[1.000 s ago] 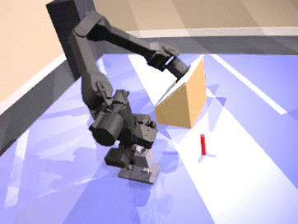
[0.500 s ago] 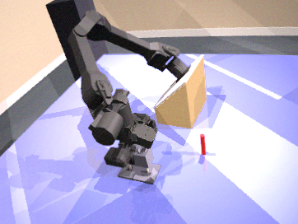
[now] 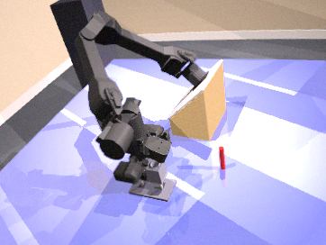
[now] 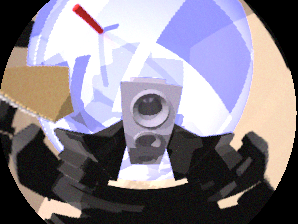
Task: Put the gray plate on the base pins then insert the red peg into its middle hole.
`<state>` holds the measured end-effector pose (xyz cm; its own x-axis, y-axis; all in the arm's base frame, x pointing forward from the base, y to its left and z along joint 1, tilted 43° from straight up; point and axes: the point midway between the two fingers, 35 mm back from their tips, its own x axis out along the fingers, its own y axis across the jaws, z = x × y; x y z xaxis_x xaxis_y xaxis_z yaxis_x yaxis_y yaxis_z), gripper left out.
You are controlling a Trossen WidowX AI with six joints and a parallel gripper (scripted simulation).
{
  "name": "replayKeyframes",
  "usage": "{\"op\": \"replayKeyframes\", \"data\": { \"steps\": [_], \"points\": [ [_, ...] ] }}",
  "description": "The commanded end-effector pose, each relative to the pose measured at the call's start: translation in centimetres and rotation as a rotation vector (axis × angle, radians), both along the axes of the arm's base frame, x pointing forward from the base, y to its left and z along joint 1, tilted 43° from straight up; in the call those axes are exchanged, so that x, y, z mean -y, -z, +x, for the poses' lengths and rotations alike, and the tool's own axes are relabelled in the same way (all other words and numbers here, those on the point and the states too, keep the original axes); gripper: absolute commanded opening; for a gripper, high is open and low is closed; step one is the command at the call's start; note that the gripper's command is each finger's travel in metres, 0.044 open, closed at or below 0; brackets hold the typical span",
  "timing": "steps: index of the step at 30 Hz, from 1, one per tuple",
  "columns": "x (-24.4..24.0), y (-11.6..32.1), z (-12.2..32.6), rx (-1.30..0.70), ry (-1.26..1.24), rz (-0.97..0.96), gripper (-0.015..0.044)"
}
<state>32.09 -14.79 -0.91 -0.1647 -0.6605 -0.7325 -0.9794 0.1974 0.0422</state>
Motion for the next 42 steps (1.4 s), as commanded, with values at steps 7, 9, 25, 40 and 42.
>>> {"op": "replayKeyframes", "data": {
  "steps": [7, 9, 25, 40, 42],
  "points": [
    [1.0, 0.9, -0.2, 0.001, -0.002, -0.006, 0.0],
    [1.1, 1.0, -0.2, 0.001, -0.002, -0.006, 0.0],
    [2.6, 2.6, -0.6, 0.001, -0.002, -0.007, 0.0],
    [2.5, 2.3, -0.4, 0.011, 0.002, -0.004, 0.0184],
    [2.5, 2.3, -0.4, 0.011, 0.002, -0.004, 0.0236]
  ]
}}
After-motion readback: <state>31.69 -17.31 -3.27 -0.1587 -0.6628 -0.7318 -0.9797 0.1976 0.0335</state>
